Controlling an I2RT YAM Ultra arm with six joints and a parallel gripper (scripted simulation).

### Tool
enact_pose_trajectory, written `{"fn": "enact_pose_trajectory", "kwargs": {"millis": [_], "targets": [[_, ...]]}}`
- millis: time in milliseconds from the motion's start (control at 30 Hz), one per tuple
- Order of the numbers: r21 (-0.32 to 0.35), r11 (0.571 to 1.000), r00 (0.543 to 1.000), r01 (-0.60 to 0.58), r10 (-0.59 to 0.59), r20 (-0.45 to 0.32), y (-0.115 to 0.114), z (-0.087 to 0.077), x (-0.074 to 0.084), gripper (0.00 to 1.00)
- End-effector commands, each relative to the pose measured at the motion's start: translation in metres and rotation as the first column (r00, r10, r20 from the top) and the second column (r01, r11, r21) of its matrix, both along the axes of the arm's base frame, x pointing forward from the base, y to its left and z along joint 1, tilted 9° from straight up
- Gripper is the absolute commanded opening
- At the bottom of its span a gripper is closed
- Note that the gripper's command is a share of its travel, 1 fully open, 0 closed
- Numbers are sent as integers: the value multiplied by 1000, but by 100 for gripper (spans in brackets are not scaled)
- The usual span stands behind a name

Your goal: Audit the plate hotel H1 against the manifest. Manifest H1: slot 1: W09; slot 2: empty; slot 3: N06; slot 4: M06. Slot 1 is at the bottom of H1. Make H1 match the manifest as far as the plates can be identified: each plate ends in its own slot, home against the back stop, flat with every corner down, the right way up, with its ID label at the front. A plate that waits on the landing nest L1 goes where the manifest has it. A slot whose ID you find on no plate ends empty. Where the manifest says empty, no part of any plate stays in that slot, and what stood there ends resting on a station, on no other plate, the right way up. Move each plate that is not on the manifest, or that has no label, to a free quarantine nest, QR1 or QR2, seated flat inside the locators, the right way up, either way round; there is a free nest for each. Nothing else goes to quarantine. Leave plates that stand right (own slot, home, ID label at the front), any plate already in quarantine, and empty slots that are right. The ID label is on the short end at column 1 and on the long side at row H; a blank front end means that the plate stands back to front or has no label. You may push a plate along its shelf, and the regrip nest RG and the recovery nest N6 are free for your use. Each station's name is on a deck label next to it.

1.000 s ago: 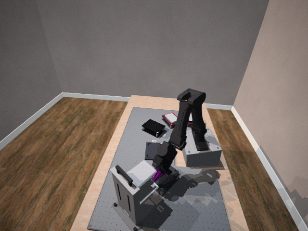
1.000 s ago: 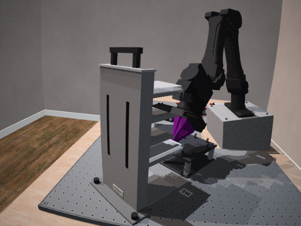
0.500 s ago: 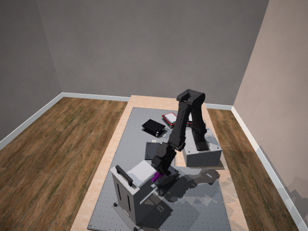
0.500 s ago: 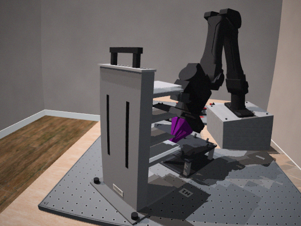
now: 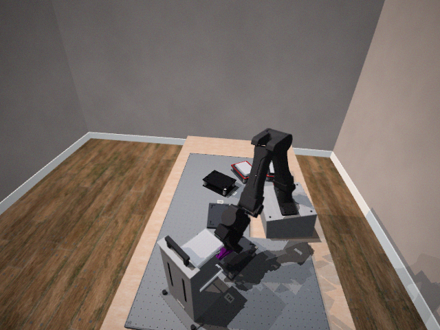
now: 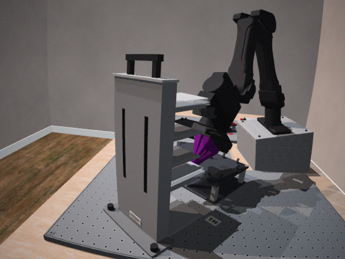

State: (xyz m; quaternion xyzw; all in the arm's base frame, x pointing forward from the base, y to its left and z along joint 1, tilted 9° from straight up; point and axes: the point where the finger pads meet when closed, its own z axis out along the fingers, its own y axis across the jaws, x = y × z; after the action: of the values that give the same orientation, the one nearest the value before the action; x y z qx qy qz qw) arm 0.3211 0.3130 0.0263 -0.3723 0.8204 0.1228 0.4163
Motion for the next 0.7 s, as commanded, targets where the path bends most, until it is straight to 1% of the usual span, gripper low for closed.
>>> {"fn": "enact_pose_trajectory", "kwargs": {"millis": [0, 667], "targets": [[18, 1000, 1000, -1, 0, 16, 5, 9, 4, 0], [19, 1000, 1000, -1, 0, 16, 14, 10, 12, 0]]}}
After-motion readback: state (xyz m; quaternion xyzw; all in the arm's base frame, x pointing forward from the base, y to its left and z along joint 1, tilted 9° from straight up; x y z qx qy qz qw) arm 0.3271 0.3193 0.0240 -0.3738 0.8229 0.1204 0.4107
